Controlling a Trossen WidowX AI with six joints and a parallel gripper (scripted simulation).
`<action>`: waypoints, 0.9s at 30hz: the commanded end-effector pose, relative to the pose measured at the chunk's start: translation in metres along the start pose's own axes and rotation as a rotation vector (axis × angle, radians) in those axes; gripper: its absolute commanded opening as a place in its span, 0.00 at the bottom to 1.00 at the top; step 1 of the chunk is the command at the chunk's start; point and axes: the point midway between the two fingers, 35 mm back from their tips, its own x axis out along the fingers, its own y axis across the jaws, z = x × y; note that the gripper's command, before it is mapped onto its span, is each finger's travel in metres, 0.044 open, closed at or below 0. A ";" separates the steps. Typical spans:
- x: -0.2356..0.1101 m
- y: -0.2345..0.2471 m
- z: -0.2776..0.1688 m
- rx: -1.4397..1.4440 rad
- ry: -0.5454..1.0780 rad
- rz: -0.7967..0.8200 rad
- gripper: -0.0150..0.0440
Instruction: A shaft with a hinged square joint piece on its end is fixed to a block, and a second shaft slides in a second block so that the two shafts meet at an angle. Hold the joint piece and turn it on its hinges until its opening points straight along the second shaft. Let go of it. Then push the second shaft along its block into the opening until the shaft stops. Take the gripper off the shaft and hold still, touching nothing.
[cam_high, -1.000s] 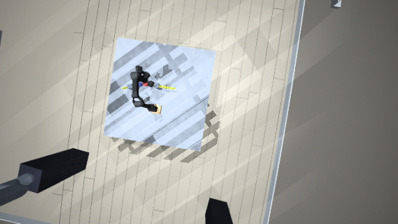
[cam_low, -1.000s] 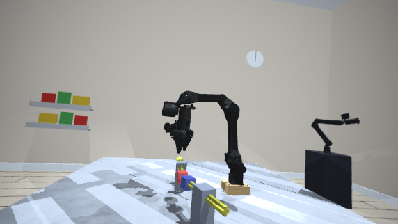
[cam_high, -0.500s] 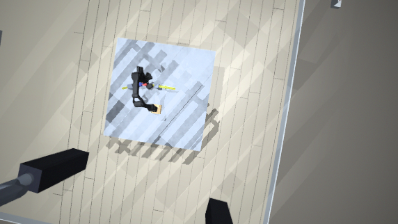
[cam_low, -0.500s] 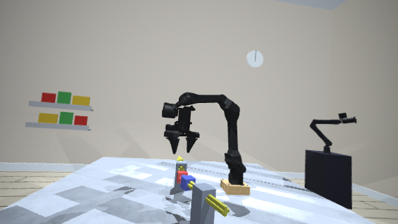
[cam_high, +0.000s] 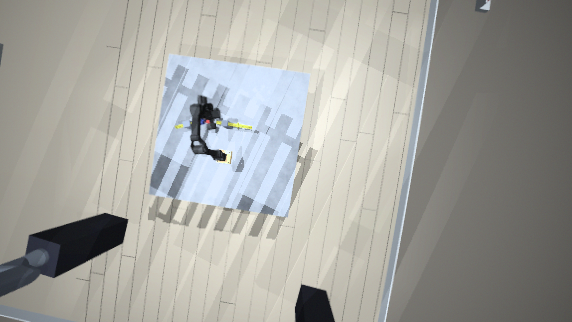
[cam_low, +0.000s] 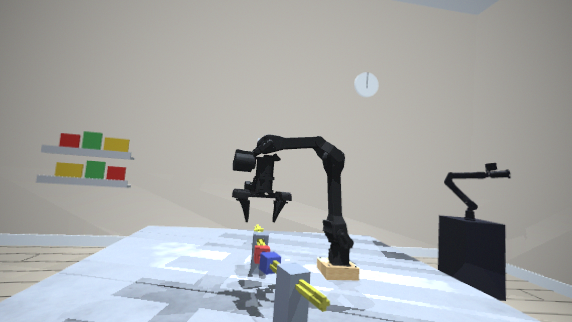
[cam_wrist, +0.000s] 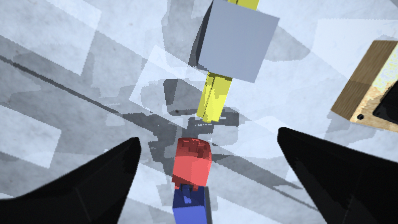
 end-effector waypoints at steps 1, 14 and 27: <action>0.002 -0.001 0.000 0.103 0.009 -0.002 1.00; 0.018 0.001 0.001 0.240 0.014 -0.002 1.00; 0.072 0.000 0.003 0.237 0.013 -0.003 1.00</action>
